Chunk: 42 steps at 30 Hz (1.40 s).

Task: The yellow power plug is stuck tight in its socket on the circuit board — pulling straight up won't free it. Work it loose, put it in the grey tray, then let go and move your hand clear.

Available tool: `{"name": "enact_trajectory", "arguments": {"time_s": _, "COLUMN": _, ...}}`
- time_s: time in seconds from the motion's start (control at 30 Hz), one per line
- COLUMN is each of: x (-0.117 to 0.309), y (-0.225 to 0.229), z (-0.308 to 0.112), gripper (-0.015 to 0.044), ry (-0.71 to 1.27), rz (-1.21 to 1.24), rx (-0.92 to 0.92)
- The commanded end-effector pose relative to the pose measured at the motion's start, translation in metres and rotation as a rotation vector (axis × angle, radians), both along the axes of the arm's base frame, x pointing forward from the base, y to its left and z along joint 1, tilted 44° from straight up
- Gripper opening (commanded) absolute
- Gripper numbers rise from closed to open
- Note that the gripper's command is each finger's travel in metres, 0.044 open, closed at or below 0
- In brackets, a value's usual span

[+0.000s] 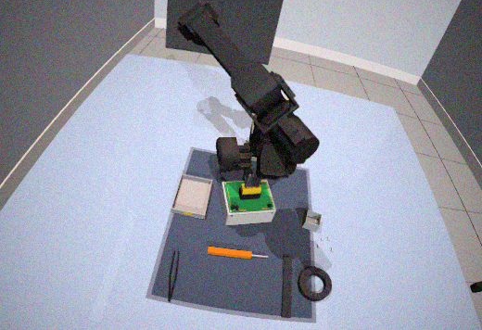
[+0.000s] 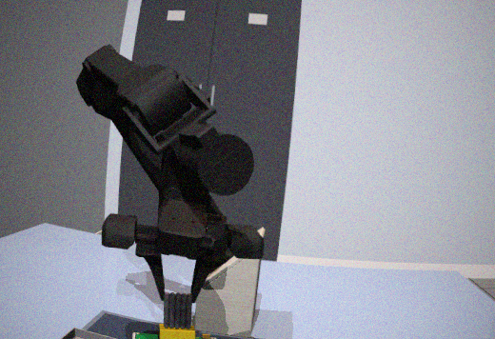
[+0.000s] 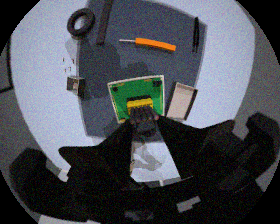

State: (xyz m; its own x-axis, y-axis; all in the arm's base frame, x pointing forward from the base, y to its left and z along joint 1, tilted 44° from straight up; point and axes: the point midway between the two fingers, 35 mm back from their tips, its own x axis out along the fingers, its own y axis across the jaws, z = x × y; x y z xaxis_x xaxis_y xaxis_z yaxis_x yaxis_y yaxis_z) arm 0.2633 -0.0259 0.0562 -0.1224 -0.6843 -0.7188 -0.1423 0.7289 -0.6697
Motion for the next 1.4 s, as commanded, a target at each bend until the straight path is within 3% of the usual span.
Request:
{"name": "enact_trajectory", "arguments": {"time_s": 0.0, "x": 0.002, "y": 0.003, "z": -0.001, "gripper": 0.0, "ry": -0.013, "rz": 0.031, "rx": 0.002}}
{"name": "enact_trajectory", "arguments": {"time_s": 0.13, "x": 0.001, "y": -0.002, "z": -0.006, "gripper": 0.0, "ry": -0.013, "rz": 0.031, "rx": 0.002}}
{"name": "enact_trajectory", "arguments": {"time_s": 0.47, "x": 0.001, "y": -0.002, "z": -0.006, "gripper": 0.0249, "ry": -0.013, "rz": 0.031, "rx": 0.002}}
{"name": "enact_trajectory", "arguments": {"time_s": 1.27, "x": -0.001, "y": -0.016, "z": -0.02, "gripper": 0.0249, "ry": -0.013, "rz": 0.031, "rx": 0.001}}
{"name": "enact_trajectory", "arguments": {"time_s": 1.37, "x": -0.001, "y": -0.016, "z": -0.02, "gripper": 0.0171, "ry": -0.013, "rz": 0.031, "rx": 0.001}}
